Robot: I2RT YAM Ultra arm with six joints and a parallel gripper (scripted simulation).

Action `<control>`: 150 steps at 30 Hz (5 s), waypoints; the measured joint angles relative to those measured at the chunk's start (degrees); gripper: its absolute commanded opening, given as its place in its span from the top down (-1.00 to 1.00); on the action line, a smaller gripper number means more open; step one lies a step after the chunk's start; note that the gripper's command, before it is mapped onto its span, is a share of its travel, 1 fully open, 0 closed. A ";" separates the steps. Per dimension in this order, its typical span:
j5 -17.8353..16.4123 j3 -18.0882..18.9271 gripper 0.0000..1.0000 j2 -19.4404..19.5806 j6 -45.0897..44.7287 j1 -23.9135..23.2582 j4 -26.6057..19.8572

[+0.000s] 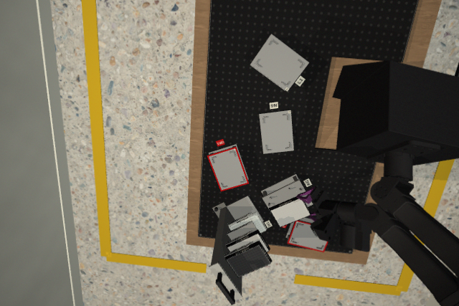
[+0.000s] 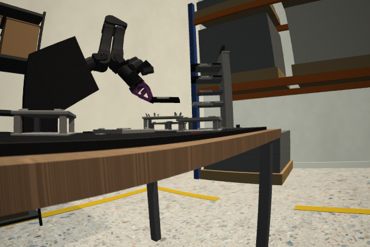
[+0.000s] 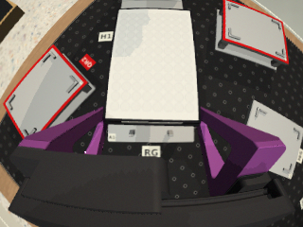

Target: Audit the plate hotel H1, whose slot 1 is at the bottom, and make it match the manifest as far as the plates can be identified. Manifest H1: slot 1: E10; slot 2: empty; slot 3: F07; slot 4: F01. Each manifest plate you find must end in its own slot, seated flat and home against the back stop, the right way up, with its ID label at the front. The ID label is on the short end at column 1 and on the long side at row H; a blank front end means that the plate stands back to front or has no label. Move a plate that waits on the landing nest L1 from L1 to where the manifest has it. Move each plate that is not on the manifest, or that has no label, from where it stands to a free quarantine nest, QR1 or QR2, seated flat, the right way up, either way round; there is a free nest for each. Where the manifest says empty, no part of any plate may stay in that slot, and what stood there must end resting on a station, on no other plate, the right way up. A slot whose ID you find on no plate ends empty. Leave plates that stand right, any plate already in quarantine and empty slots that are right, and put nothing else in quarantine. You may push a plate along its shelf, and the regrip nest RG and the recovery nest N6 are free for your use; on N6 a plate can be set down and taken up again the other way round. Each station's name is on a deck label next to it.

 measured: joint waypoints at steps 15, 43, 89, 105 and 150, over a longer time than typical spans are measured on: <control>1.31 0.02 -0.72 5.46 -0.07 1.27 5.79; 3.52 0.07 -0.72 15.85 -0.17 3.39 16.65; 6.56 0.39 -0.72 33.11 -0.35 6.43 32.87; 7.43 1.05 -0.72 38.16 -0.39 7.30 37.51; 9.84 3.06 -0.72 49.79 -0.55 9.42 47.71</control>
